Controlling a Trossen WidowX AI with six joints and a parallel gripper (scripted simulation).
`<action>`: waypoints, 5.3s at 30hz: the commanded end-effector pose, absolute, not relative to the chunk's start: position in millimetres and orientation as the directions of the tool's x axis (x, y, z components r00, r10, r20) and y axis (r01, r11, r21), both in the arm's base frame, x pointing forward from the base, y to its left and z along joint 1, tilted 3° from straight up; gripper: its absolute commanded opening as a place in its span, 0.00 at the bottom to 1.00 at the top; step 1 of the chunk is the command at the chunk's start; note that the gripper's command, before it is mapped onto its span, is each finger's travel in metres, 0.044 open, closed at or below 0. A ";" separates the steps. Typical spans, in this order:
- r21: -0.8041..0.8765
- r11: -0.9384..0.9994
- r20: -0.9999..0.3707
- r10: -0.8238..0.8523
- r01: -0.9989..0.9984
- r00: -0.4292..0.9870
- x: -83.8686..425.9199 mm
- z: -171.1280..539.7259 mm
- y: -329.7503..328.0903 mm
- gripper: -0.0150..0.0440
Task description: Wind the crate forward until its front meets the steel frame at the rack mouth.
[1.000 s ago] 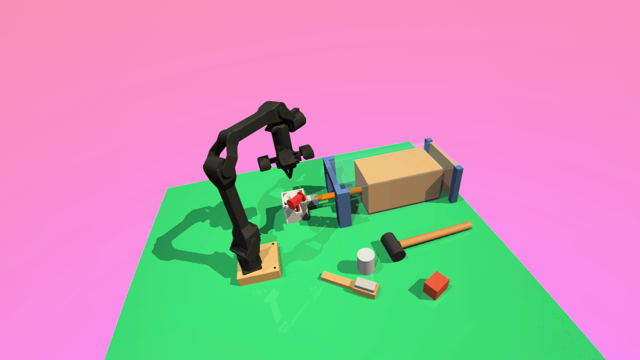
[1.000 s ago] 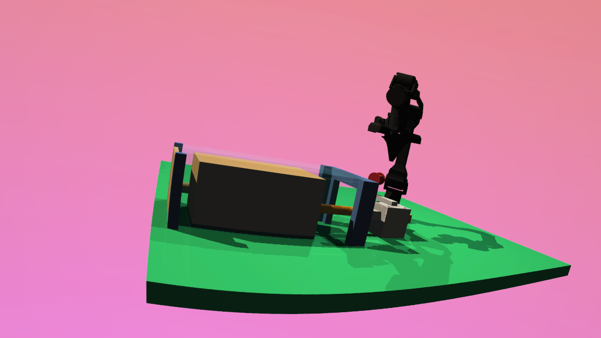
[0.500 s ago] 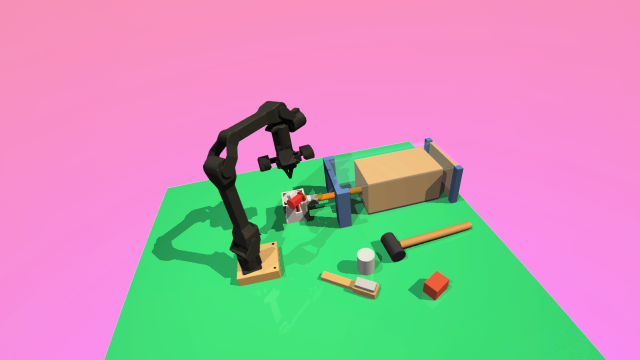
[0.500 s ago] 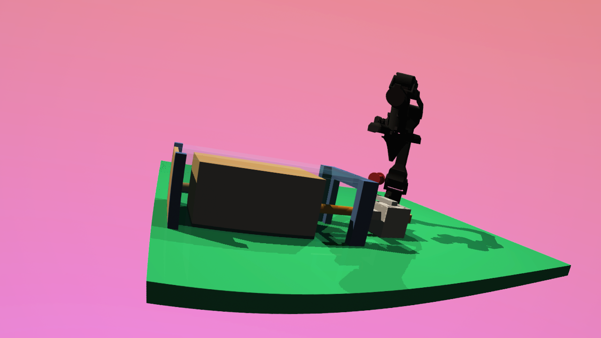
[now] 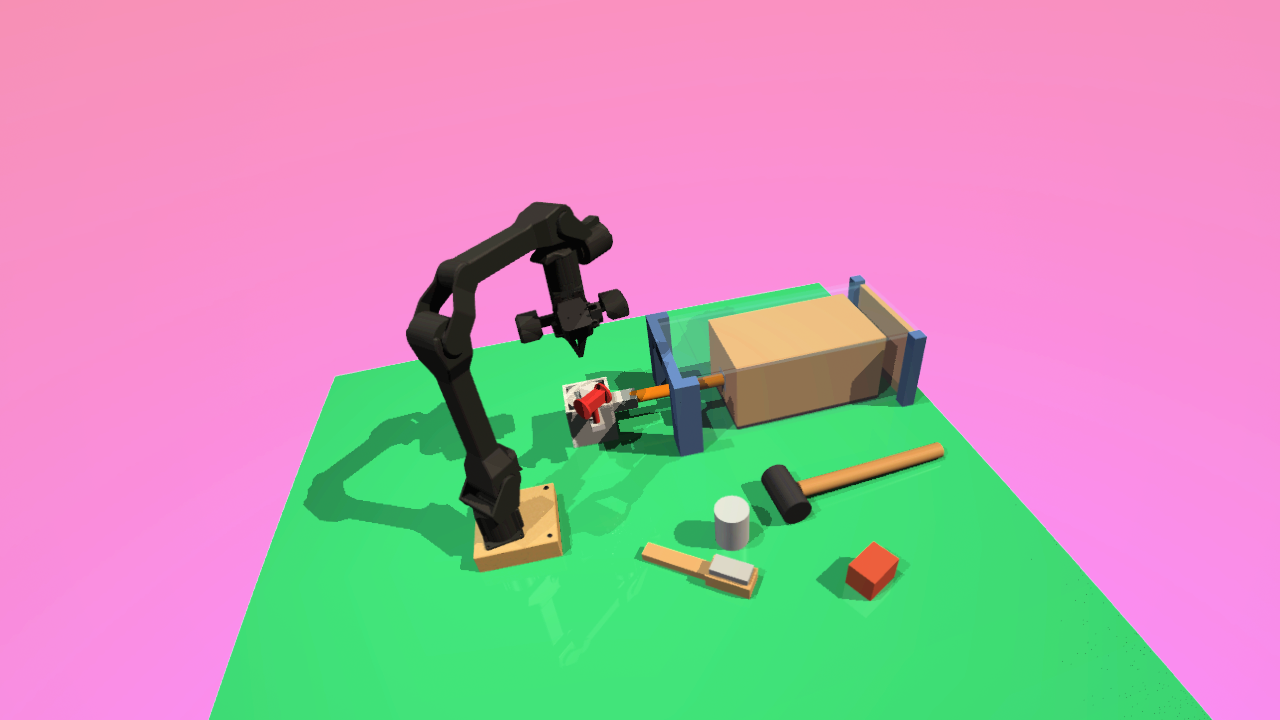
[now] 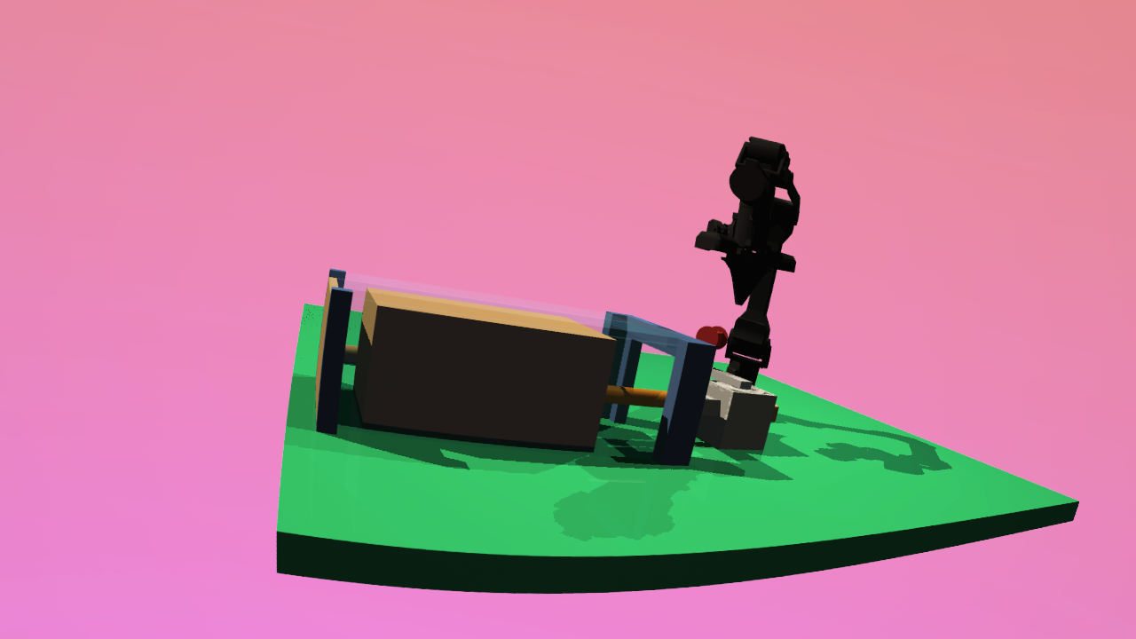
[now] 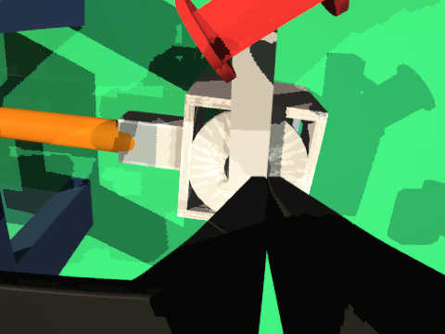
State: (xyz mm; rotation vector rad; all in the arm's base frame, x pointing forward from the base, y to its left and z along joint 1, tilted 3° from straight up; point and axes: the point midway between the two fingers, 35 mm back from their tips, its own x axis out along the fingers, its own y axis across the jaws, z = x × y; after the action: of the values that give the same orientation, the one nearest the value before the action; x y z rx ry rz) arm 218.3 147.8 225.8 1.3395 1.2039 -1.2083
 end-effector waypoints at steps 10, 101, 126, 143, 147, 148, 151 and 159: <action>0.042 0.137 -0.997 0.074 0.990 0.032 218.5 224.1 142.6 0.43; 0.052 0.882 -0.997 0.070 -0.468 0.020 218.7 144.5 104.2 1.00; 0.047 0.881 -0.998 0.063 -0.471 0.019 217.4 127.3 103.6 0.51; 0.052 0.882 -0.997 0.070 -0.468 0.020 217.2 123.9 104.5 0.25; 0.052 0.882 -0.997 0.070 -0.468 0.020 217.2 123.9 104.5 0.25; 0.052 0.882 -0.997 0.070 -0.468 0.020 217.2 123.9 104.5 0.25; 0.052 0.882 -0.997 0.070 -0.468 0.020 219.6 123.9 104.3 0.25; 0.052 0.882 -0.997 0.070 -0.468 0.021 225.8 124.1 104.1 0.25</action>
State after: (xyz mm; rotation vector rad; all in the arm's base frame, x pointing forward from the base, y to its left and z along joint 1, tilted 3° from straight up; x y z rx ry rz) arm 221.0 103.0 126.1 -0.3311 1.4974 0.4258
